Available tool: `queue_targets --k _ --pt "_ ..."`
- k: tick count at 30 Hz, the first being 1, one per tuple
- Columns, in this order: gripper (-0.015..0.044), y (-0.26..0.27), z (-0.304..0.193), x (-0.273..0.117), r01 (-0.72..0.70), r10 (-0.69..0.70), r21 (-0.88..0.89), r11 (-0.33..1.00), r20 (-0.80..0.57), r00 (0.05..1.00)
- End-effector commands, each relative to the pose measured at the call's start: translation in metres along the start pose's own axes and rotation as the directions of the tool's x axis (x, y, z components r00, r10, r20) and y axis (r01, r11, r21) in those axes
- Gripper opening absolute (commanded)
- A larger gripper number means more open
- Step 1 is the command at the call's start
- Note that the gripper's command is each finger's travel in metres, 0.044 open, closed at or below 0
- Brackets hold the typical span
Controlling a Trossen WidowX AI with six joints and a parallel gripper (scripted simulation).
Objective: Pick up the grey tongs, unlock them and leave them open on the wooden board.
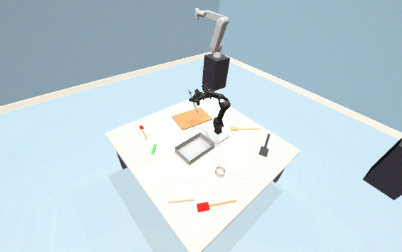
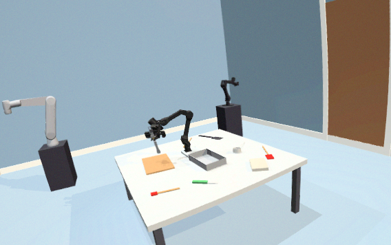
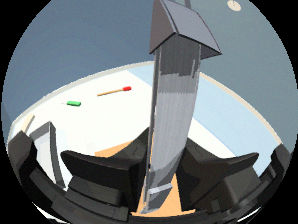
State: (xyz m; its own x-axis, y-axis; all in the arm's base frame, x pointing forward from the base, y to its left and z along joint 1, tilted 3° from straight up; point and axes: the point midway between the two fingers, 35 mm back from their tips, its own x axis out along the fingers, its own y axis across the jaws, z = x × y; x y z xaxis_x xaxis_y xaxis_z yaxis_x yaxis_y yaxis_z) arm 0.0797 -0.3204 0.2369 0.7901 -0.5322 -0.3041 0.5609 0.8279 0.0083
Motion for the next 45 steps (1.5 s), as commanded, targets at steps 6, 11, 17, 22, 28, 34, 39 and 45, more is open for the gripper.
queue_targets --k 6,11,17,22,28,34,39,45 --pt "-0.0150 0.001 0.002 -0.001 -0.004 0.004 -0.002 1.000 0.010 1.000" --pt "-0.0150 0.001 0.002 -0.001 -0.004 0.004 -0.002 1.000 0.010 1.000" --pt "-0.0150 0.001 0.002 -0.001 -0.004 0.004 -0.002 1.000 0.010 1.000" --pt "-0.0150 0.001 0.002 -0.001 -0.004 0.004 -0.002 1.000 0.010 1.000" --pt "-0.0150 0.001 0.002 -0.001 -0.004 0.004 -0.002 1.000 0.010 1.000" --pt "-0.0150 -0.005 -0.006 0.010 0.010 -0.007 0.037 0.999 -0.066 0.998" --pt "-0.0150 -0.012 -0.019 0.027 0.030 -0.014 0.082 0.996 -0.189 0.982" --pt "-0.0150 -0.015 -0.037 0.044 0.051 -0.009 0.114 0.992 -0.343 0.939"
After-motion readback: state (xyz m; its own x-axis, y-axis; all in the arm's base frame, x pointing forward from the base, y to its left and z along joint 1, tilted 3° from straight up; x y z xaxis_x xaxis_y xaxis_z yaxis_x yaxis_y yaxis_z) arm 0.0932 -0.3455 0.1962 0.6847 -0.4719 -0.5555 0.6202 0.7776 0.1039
